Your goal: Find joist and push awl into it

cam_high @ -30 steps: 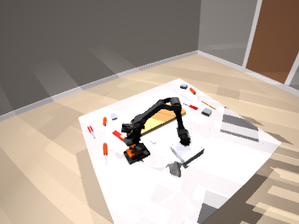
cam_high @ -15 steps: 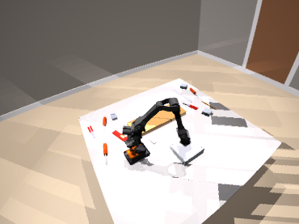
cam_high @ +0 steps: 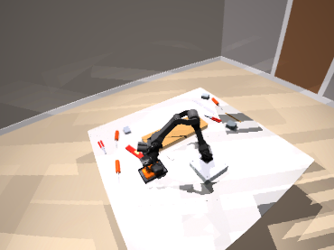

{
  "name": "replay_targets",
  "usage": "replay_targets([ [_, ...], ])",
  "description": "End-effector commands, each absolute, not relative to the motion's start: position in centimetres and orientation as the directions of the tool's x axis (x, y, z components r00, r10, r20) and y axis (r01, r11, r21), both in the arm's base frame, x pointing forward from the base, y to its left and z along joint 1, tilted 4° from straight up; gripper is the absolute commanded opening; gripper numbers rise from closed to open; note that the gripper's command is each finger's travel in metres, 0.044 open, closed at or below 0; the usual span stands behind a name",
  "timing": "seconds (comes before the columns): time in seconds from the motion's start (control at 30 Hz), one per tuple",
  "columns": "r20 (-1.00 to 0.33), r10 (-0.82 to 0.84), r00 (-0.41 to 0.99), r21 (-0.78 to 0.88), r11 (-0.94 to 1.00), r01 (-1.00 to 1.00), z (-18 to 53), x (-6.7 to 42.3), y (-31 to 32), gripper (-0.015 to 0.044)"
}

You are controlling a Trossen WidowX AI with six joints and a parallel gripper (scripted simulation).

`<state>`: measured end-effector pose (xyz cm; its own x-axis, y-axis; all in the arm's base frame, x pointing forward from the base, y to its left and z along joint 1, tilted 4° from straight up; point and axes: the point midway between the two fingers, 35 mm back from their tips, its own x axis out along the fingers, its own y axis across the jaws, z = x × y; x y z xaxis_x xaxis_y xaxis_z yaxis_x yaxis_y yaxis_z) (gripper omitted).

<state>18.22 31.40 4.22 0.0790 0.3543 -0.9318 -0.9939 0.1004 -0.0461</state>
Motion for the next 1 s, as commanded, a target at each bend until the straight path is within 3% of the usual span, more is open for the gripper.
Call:
replay_targets([
  [0.0,-0.932,0.355,0.079,-0.046,0.100,-0.994,4.3,18.2,31.4,0.0210],
  [0.3,-0.931,0.355,0.079,-0.046,0.100,-0.994,8.0,18.2,31.4,0.0440],
  [0.43,-0.932,0.355,0.079,-0.046,0.100,-0.994,13.5,17.7,30.6,0.0440],
  [0.57,-0.933,0.348,0.090,-0.046,0.131,-0.990,12.0,18.8,30.2,0.0440],
  [0.8,-0.958,0.242,0.151,-0.032,0.434,-0.900,10.0,25.3,20.2,0.0440],
  [0.97,-0.970,0.198,0.143,0.019,0.647,-0.762,8.8,26.9,13.1,0.0440],
])
